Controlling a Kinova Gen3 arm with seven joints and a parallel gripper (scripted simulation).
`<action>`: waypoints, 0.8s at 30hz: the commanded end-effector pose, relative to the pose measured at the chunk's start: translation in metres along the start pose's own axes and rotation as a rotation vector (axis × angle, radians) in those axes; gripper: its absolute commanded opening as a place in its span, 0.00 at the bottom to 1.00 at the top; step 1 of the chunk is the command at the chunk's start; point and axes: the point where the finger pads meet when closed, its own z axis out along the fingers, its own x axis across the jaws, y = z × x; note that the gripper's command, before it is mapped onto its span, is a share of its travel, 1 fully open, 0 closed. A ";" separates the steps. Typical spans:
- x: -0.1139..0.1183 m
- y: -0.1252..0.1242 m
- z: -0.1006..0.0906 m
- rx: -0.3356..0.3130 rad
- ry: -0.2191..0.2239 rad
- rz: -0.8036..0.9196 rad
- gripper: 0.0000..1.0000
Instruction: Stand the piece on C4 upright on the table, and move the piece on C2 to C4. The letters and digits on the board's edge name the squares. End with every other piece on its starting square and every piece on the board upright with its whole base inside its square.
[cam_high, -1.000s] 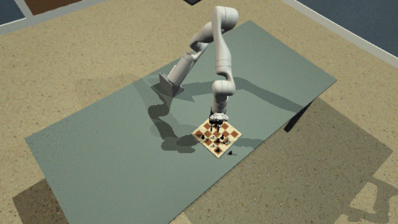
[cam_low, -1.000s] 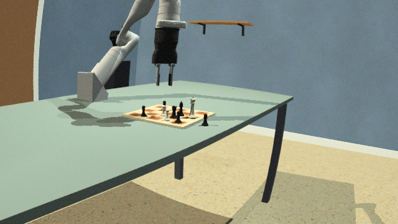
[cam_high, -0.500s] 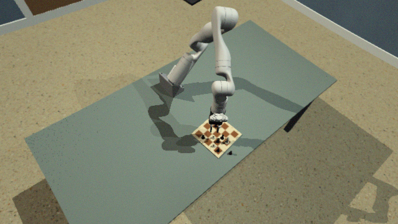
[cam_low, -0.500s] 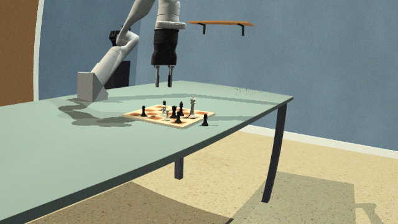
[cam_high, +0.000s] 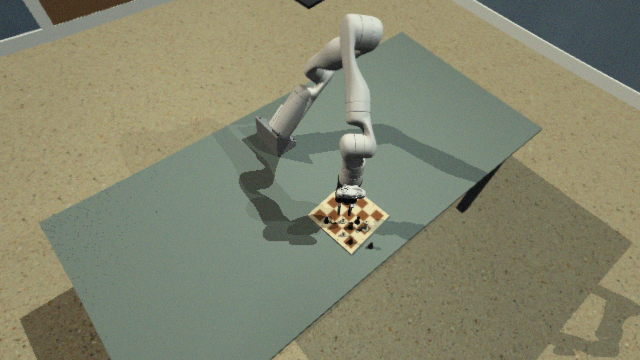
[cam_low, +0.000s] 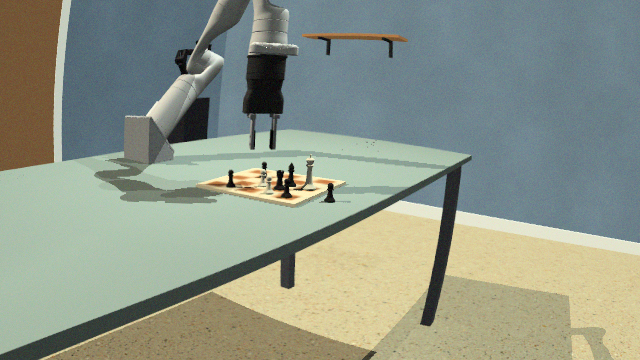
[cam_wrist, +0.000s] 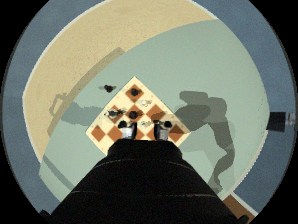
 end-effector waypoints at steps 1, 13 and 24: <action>-0.003 0.001 0.009 -0.001 -0.004 0.002 0.68; -0.003 0.001 0.022 -0.001 -0.005 0.002 0.68; -0.004 0.000 0.029 0.001 -0.005 0.001 0.68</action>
